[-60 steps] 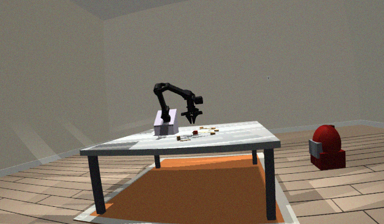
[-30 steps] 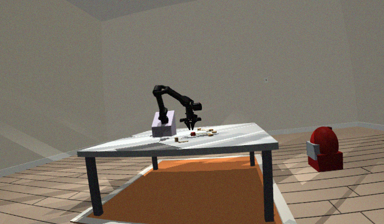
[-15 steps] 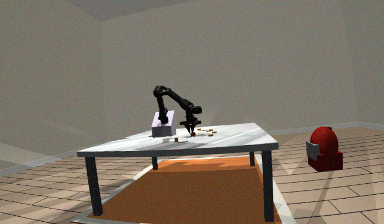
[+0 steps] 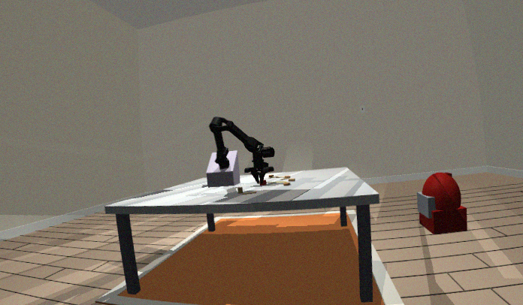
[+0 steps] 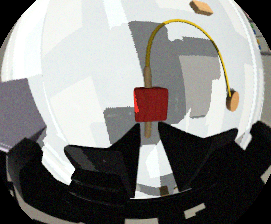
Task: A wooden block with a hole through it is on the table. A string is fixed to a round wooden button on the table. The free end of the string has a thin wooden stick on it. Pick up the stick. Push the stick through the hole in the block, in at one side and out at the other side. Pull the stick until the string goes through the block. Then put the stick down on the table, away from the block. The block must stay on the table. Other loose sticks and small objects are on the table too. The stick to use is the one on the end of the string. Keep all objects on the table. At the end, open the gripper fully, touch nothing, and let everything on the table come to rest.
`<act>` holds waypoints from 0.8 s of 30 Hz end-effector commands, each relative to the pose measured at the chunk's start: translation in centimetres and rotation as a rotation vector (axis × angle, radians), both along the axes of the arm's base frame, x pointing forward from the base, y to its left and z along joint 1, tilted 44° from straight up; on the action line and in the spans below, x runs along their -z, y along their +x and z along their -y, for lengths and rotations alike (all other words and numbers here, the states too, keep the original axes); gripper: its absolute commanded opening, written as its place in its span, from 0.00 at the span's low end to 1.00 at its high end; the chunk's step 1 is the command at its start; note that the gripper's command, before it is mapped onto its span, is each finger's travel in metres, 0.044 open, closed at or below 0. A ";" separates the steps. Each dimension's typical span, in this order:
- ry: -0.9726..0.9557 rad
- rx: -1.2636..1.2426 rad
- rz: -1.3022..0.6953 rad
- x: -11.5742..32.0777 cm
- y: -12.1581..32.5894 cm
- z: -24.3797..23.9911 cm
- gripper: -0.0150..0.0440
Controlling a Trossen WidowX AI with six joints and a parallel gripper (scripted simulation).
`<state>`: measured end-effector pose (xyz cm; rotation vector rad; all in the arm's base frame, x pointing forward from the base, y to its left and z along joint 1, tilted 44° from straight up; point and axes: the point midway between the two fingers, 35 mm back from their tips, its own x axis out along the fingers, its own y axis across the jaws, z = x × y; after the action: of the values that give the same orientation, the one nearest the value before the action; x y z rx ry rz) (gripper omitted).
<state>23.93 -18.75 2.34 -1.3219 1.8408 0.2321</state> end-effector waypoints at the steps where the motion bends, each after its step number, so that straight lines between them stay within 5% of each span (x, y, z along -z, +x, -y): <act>1: 0.000 0.000 0.001 0.0 0.0 0.0 0.33; 3: 0.000 0.000 0.001 0.0 0.0 0.0 0.25; 24: 0.082 -0.026 0.053 -0.1 -0.3 0.5 0.25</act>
<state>23.77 -19.20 2.53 -1.2865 1.7615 0.2698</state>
